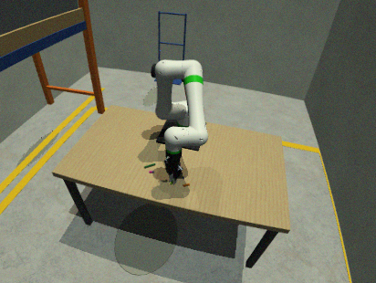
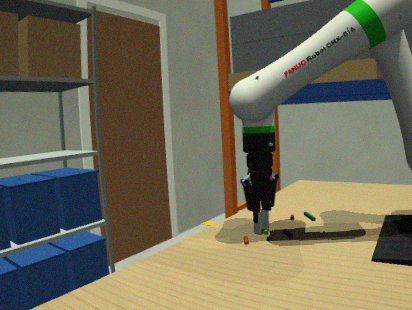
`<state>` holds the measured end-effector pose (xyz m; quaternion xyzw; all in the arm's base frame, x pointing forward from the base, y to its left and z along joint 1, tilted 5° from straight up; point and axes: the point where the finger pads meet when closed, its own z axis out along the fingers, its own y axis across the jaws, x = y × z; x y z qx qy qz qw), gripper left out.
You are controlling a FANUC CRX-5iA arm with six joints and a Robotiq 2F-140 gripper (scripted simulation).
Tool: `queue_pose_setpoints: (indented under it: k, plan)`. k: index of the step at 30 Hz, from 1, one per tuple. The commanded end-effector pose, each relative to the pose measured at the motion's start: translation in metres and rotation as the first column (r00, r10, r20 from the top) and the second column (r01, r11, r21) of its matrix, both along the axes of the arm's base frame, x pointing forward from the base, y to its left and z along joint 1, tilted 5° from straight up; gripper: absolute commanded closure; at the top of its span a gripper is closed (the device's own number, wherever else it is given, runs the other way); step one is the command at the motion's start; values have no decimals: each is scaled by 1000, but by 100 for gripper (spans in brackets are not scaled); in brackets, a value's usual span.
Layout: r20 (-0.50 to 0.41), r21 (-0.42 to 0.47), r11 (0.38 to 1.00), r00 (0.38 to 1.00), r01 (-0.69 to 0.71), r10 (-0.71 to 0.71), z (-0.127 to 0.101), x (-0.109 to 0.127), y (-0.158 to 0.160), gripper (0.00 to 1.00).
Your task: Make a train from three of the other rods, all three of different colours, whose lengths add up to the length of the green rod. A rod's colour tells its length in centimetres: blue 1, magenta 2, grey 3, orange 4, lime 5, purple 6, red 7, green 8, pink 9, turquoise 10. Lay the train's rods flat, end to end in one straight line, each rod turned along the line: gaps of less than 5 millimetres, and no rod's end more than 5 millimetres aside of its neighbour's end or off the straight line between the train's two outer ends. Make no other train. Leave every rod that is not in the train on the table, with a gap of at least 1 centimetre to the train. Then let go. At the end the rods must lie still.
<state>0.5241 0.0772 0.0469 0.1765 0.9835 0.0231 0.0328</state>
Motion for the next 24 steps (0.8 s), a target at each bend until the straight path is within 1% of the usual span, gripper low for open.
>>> queue_pose_setpoints:
  k: [1, 8, 9, 24]
  plan:
    - [0, 0, 1000, 1000, 0, 0, 0, 0, 0, 85]
    - [0, 0, 1000, 1000, 0, 0, 0, 0, 0, 85]
    - [0, 0, 1000, 1000, 0, 0, 0, 0, 0, 97]
    - [0, 0, 1000, 1000, 0, 0, 0, 0, 0, 97]
